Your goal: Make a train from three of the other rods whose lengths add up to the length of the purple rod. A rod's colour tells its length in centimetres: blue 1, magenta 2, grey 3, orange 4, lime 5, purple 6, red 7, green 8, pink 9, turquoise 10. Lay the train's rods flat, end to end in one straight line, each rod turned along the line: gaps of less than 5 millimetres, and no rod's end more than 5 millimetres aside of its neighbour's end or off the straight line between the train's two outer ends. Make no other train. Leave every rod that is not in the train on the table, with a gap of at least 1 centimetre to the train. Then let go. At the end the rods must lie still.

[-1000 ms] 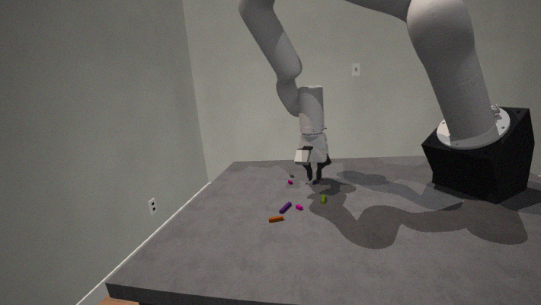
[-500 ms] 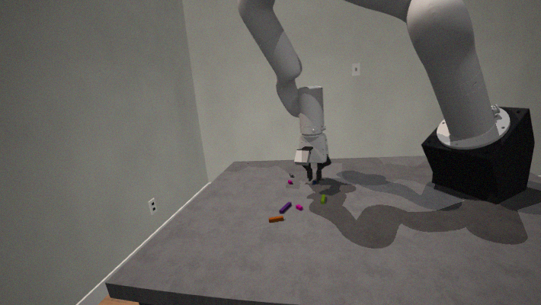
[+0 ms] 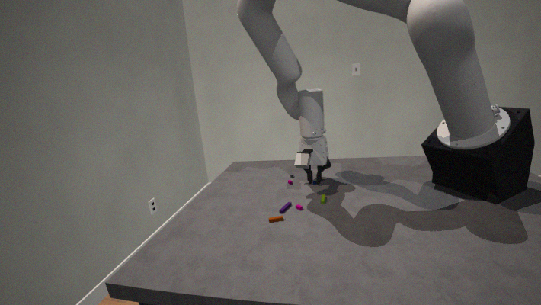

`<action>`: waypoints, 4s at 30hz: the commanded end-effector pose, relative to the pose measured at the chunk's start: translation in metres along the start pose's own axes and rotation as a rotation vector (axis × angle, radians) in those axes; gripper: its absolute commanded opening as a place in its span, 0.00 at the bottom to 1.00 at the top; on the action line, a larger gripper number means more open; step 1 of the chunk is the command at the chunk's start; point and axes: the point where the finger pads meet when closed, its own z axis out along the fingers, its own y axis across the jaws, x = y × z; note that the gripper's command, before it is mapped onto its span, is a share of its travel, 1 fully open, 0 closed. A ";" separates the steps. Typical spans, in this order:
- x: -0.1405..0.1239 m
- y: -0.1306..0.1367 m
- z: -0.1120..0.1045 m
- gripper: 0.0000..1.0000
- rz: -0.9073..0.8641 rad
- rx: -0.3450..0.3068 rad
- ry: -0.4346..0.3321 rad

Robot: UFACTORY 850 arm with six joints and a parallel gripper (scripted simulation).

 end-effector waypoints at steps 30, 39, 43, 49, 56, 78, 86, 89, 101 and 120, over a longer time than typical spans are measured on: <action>0.000 0.001 0.002 0.24 0.000 -0.001 0.000; 0.000 0.001 0.002 0.24 0.000 -0.001 0.000; 0.000 0.001 0.002 0.04 0.000 -0.001 0.000; 0.000 0.001 0.002 0.04 0.000 -0.001 0.000; 0.000 0.001 0.002 0.04 0.000 -0.001 0.000; 0.000 0.001 0.000 0.04 0.000 -0.001 0.000; 0.000 0.000 -0.031 0.04 0.000 -0.001 0.000; 0.000 0.000 -0.054 0.04 0.000 -0.001 0.000; 0.000 0.000 -0.097 0.04 0.000 -0.001 0.000; 0.094 0.005 -0.097 0.04 0.221 -0.001 -0.001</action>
